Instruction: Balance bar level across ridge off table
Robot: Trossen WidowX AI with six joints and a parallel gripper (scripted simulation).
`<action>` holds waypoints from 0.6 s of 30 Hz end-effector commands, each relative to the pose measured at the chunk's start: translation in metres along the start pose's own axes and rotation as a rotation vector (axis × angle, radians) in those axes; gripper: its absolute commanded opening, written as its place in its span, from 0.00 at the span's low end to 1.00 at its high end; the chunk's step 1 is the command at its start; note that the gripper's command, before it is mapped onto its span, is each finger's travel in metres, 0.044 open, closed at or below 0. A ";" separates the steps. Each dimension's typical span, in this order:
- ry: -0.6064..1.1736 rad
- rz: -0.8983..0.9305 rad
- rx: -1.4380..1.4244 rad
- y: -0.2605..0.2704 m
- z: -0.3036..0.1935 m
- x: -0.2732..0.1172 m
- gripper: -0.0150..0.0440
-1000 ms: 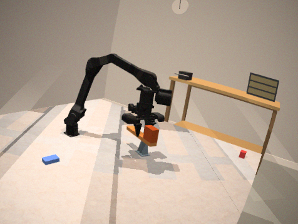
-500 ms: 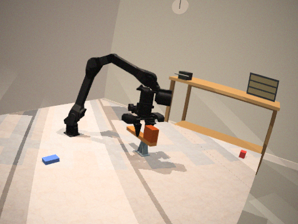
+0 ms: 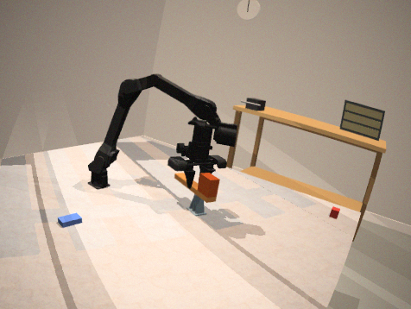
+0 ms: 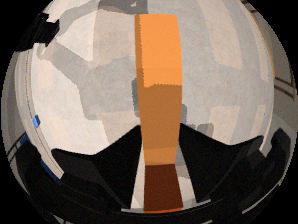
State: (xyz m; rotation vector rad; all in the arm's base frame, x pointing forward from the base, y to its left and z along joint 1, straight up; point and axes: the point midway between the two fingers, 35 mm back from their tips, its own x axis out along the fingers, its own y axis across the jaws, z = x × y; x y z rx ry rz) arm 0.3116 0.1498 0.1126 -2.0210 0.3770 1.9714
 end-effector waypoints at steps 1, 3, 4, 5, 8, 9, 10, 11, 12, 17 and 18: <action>0.000 0.000 0.000 0.000 0.000 0.000 0.54; 0.000 0.000 0.000 0.000 0.000 0.000 0.54; 0.000 0.000 0.000 0.000 0.000 0.000 0.54; 0.000 0.000 0.000 0.000 0.000 0.000 0.54; 0.000 0.000 0.000 0.000 0.000 0.000 0.55; 0.000 0.000 0.000 0.000 0.000 0.000 0.55; 0.000 0.000 0.000 0.000 0.000 0.000 0.55; 0.000 0.000 0.000 0.000 0.000 0.000 0.55; 0.000 0.000 0.000 0.000 0.000 0.000 0.55; 0.000 0.000 0.000 0.000 0.000 0.000 0.57; 0.000 0.000 0.000 0.000 0.000 0.000 0.57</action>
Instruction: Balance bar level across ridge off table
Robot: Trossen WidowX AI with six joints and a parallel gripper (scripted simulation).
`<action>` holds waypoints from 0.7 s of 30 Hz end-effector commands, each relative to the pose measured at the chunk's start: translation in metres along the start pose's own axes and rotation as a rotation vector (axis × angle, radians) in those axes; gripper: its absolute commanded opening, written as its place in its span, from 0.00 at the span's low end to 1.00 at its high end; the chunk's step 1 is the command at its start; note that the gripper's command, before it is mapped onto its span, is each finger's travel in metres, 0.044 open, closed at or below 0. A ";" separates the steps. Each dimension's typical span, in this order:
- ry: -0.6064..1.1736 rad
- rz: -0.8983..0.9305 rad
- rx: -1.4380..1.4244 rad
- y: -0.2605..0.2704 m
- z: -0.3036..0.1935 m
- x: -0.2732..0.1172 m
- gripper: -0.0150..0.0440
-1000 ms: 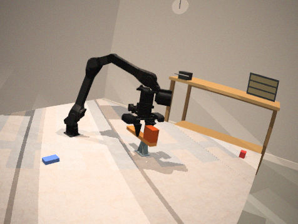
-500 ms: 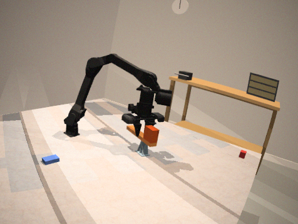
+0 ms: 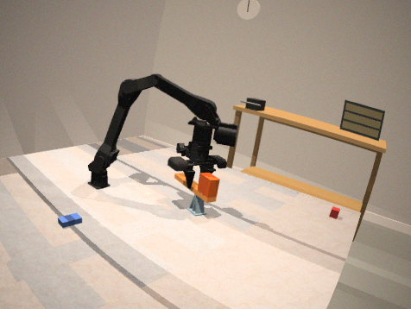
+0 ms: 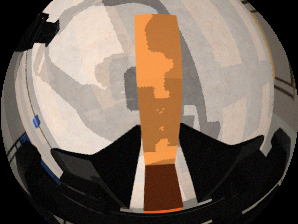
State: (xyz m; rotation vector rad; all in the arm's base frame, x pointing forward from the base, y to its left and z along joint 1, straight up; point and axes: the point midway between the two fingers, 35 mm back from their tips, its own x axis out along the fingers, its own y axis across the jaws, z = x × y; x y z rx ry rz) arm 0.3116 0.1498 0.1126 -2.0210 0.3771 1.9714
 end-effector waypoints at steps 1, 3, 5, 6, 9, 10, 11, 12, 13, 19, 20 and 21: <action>0.000 0.000 0.000 0.000 0.000 0.000 0.57; 0.000 0.000 0.000 0.000 0.000 0.000 0.57; 0.000 0.000 0.000 0.000 0.000 0.000 0.57; 0.000 0.000 0.000 0.000 0.000 0.000 0.57; 0.000 0.000 0.000 0.000 0.000 0.000 0.57; 0.000 0.000 0.000 0.000 0.000 0.000 0.57; 0.000 0.000 0.000 0.000 0.000 0.000 0.61; 0.000 0.000 0.000 0.000 0.000 0.000 0.66; 0.000 0.000 0.000 0.000 0.000 0.000 0.70; 0.000 0.000 0.000 0.000 0.000 0.000 0.97; 0.000 0.000 0.000 0.000 0.000 0.000 1.00; 0.000 0.000 0.000 0.000 0.000 0.000 1.00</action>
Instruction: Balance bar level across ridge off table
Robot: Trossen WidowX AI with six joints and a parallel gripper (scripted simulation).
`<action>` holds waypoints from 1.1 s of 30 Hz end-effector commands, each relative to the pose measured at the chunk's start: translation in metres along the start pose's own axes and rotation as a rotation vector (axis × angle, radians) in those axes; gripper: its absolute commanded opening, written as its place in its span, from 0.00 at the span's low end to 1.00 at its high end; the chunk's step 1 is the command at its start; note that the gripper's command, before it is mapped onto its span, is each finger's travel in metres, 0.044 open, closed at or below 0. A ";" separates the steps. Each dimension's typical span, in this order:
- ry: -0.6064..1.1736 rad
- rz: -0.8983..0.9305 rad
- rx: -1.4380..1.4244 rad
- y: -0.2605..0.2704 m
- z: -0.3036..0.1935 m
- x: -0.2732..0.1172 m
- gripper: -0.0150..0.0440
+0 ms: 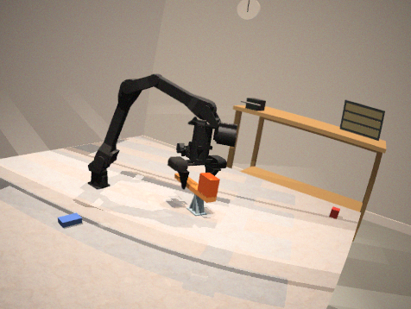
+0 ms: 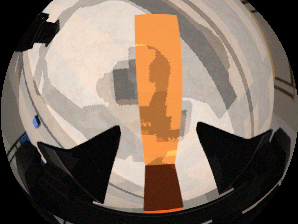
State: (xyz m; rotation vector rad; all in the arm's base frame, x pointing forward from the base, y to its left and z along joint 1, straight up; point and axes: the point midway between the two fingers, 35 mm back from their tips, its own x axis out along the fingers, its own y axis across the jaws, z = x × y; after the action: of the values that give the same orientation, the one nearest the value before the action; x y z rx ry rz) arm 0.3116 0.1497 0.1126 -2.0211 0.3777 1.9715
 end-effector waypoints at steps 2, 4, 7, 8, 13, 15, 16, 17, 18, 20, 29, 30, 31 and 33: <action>0.000 -0.001 0.000 0.000 0.000 -0.002 1.00; 0.002 -0.003 0.000 -0.002 -0.002 -0.016 1.00; 0.006 -0.007 0.000 -0.004 -0.003 -0.050 1.00; 0.007 -0.008 0.000 -0.004 -0.003 -0.062 1.00; 0.012 -0.013 0.000 0.000 0.000 -0.100 1.00; 0.012 -0.013 0.000 0.000 0.000 -0.100 1.00; 0.012 -0.013 0.000 0.000 0.000 -0.100 1.00; 0.012 -0.013 0.000 0.000 0.000 -0.100 1.00; 0.012 -0.013 0.000 0.000 0.000 -0.100 1.00; 0.012 -0.013 0.000 0.000 0.000 -0.100 1.00; 0.012 -0.013 0.000 0.000 0.000 -0.100 1.00; 0.012 -0.013 0.000 0.000 0.000 -0.100 1.00; 0.012 -0.013 0.000 0.000 0.000 -0.100 1.00; 0.012 -0.013 0.000 0.000 0.000 -0.100 1.00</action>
State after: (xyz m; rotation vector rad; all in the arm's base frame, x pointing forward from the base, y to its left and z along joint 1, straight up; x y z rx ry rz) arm 0.3086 0.1484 0.2118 -2.0311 0.3650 1.9519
